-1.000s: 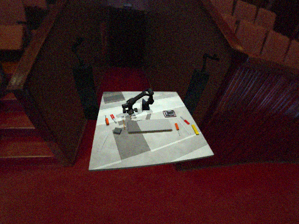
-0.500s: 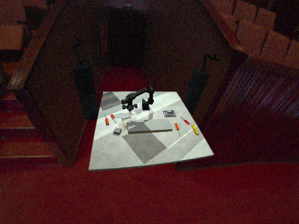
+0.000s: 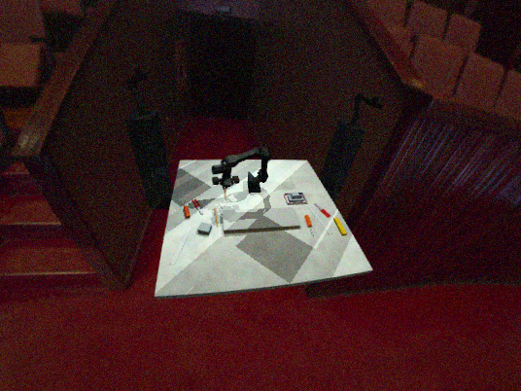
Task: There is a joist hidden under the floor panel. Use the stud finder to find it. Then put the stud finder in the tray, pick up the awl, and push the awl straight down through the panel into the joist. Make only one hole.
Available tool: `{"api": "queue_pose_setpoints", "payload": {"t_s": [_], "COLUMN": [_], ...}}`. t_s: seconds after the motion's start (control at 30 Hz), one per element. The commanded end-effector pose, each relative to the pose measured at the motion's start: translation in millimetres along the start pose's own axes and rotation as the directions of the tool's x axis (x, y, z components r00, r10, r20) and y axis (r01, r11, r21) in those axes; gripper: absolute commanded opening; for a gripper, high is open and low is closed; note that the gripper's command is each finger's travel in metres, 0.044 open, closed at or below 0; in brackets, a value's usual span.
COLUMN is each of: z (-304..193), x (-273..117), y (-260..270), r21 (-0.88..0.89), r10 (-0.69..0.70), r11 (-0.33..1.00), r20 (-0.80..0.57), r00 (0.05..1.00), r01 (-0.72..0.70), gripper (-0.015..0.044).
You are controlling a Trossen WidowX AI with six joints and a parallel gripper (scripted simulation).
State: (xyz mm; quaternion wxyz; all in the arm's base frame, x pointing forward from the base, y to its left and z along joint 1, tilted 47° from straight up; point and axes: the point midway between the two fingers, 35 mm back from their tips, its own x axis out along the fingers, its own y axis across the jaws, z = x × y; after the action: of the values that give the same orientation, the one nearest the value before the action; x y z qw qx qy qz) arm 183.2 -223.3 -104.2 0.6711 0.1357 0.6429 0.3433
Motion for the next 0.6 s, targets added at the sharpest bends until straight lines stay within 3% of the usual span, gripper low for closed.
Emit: {"api": "queue_pose_setpoints", "payload": {"t_s": [0.0, 0.27, 0.57], "z": [1.8, 9.7, 21.0], "x": [4.5, 7.5, 1.6], "y": [-6.4, -28.2, -47.1], "r21": [-0.083, -0.293, -0.502], "r10": [-0.066, -0.263, -0.465], "r11": [0.994, 0.919, 0.737], "r20": [0.005, 0.045, 0.109], "r00": [0.998, 0.964, 0.878], "r01": [0.066, 0.265, 0.452], "gripper": [0.0, 0.0, 0.0]}}
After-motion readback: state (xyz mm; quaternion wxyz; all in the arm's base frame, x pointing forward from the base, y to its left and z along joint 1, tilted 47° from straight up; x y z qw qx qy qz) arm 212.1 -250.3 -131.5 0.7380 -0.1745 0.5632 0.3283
